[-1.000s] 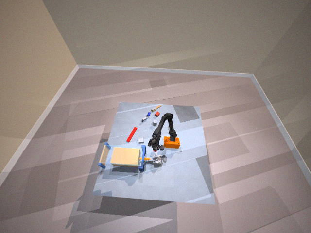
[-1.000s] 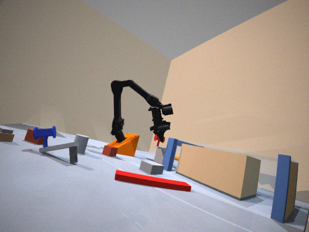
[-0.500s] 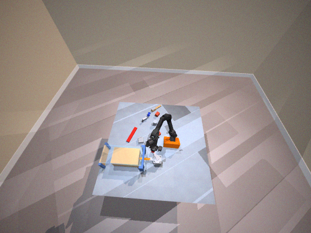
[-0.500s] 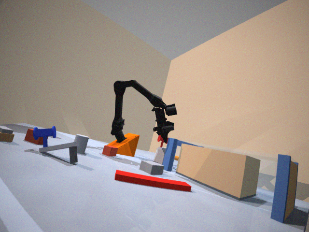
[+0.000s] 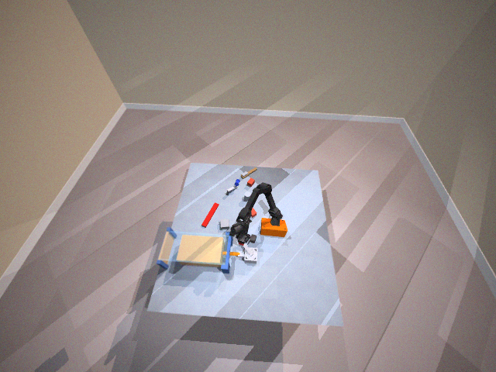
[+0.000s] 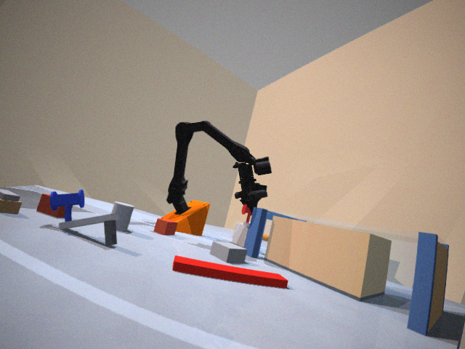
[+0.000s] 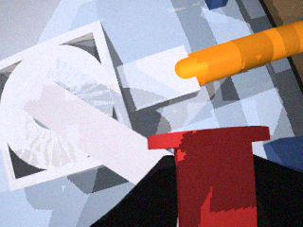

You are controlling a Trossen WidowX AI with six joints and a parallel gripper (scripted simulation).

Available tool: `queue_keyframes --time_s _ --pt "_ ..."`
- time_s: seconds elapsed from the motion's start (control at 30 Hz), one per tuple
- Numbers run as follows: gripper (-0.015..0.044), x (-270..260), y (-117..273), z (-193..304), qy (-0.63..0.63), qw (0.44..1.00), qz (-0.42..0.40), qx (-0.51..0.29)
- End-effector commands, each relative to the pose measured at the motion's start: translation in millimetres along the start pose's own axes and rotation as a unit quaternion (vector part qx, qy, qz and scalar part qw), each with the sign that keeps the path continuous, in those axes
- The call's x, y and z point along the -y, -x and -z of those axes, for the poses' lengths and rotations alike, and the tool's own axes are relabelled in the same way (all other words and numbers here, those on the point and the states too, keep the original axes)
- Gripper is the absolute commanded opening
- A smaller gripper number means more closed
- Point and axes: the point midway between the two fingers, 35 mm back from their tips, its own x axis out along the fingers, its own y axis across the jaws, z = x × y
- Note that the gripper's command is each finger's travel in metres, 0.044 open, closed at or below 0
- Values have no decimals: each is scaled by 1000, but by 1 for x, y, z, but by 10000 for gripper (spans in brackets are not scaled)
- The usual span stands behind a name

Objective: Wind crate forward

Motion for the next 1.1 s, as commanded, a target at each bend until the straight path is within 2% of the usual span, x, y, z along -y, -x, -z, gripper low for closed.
queue_keyframes --time_s 0.0,1.07 --pt "0 7 -7 -9 -2 1000 7 3" --pt "0 16 -25 -52 -2 1000 7 5"
